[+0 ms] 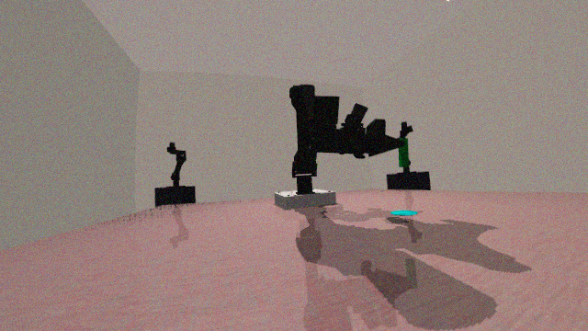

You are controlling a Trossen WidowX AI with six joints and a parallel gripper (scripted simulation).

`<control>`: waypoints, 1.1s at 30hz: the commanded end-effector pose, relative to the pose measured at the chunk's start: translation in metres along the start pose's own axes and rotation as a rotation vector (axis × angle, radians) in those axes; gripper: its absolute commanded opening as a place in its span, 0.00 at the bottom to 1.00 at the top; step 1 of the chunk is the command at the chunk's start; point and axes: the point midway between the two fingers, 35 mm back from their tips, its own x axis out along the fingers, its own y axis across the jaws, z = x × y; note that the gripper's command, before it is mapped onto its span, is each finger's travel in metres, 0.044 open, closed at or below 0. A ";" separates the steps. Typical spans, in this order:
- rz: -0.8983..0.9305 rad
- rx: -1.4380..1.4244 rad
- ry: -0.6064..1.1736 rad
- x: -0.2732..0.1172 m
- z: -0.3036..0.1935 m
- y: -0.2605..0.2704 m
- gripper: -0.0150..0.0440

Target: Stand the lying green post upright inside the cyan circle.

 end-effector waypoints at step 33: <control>0.023 -0.024 -0.032 -0.004 -0.023 0.005 0.29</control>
